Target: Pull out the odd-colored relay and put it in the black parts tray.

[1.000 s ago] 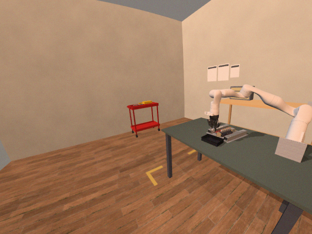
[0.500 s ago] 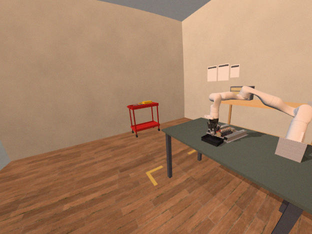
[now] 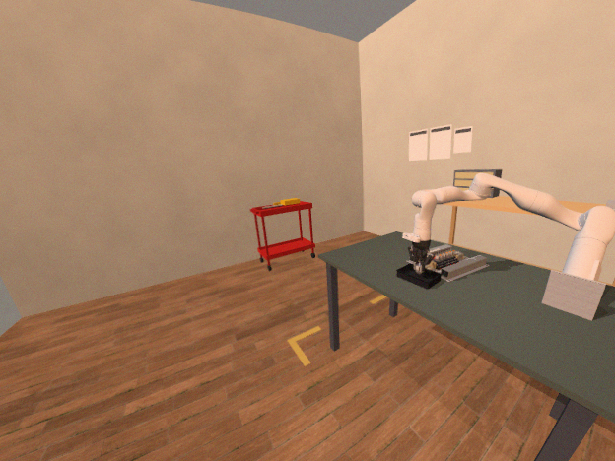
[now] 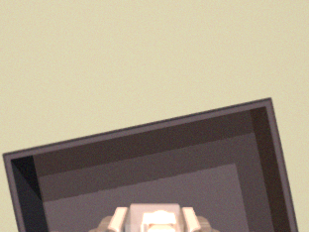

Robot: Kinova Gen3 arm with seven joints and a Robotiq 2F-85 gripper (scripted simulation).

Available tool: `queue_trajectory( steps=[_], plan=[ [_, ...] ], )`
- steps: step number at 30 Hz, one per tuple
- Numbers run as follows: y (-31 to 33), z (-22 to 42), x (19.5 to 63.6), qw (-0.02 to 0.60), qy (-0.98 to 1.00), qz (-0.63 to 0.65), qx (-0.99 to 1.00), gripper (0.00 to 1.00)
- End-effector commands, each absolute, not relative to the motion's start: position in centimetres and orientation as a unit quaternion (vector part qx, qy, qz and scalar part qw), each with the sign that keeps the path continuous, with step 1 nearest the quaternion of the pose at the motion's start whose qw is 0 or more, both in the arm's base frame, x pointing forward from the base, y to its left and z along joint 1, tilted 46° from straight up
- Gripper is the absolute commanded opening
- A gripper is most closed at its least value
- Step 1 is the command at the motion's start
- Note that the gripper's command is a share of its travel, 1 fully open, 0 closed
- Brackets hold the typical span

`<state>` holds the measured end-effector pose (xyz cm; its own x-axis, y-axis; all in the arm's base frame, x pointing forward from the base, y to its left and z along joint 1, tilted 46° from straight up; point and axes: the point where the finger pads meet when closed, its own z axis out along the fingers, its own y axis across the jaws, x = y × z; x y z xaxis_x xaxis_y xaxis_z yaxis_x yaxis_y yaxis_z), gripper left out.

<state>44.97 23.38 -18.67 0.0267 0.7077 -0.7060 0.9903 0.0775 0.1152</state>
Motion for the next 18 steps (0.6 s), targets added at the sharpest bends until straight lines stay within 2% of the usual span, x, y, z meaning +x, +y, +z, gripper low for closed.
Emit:
queue_trajectory(
  steps=[1, 18],
  plan=[
    [23.1, -19.0, 45.1, 0.318, 0.662, -0.221, 0.642, 0.0],
    [21.9, -20.2, 45.3, 0.318, 0.662, -0.221, 0.642, 0.0]
  ],
)
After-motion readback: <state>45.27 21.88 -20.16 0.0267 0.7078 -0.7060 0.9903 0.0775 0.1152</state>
